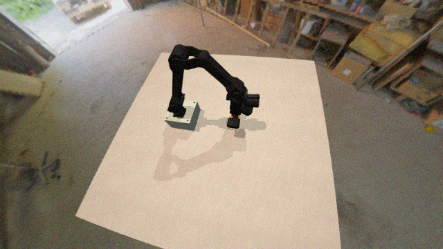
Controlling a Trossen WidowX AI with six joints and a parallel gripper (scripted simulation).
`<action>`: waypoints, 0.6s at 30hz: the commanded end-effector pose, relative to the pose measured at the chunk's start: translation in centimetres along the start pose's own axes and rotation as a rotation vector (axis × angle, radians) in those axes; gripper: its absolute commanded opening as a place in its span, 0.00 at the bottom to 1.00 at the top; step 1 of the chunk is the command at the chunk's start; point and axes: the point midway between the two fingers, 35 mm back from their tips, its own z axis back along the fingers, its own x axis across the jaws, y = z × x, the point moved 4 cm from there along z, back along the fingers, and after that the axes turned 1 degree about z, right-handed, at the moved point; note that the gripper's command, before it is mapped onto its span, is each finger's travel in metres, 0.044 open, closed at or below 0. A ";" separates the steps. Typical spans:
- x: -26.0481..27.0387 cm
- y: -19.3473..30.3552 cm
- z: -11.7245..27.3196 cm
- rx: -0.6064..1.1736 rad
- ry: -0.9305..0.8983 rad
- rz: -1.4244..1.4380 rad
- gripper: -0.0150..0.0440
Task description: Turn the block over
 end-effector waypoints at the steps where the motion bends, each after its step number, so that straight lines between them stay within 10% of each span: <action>1: 0.1 -0.5 1.7 -0.030 0.000 0.003 0.25; 18: 0.1 0.1 0.7 -0.238 0.009 0.007 0.25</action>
